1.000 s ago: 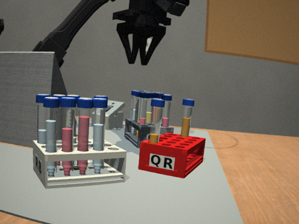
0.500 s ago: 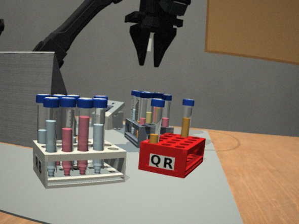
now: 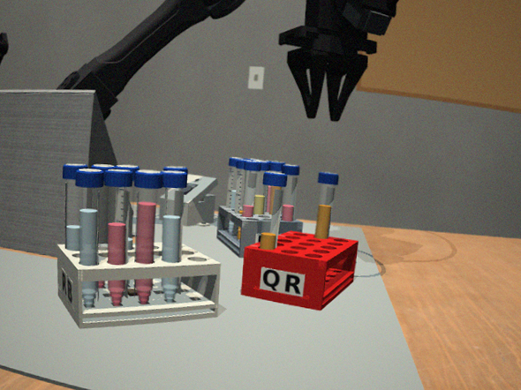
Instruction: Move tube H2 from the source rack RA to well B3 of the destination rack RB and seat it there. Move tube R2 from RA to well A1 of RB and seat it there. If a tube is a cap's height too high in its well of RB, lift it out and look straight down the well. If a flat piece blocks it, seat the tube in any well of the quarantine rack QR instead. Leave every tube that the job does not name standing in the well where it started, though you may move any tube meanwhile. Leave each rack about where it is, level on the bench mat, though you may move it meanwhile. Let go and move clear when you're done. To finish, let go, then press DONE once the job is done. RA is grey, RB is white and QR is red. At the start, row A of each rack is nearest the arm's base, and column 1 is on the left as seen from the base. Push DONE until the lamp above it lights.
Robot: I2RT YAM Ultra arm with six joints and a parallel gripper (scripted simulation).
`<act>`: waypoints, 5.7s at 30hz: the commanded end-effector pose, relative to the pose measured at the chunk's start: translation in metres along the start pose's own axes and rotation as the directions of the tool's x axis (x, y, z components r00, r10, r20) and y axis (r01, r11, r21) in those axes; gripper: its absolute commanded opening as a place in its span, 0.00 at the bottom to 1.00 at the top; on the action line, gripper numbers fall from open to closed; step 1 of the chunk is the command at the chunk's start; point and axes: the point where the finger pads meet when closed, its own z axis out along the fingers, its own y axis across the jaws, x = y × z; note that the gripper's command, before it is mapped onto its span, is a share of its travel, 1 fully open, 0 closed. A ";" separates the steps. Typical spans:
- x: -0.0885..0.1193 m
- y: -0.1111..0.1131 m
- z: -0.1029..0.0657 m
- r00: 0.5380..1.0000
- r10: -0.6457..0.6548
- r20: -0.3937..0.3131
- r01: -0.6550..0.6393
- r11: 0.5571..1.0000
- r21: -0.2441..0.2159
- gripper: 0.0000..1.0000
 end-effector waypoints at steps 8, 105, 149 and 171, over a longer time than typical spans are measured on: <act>0.002 0.017 -0.013 0.999 0.045 -0.007 -0.045 0.999 -0.013 0.30; 0.002 0.015 0.061 1.000 0.031 -0.006 -0.031 0.999 -0.024 0.30; -0.001 0.017 0.051 1.000 0.017 0.007 -0.017 1.000 -0.022 0.00; -0.005 0.008 0.037 0.999 0.032 -0.007 -0.032 0.999 -0.009 0.00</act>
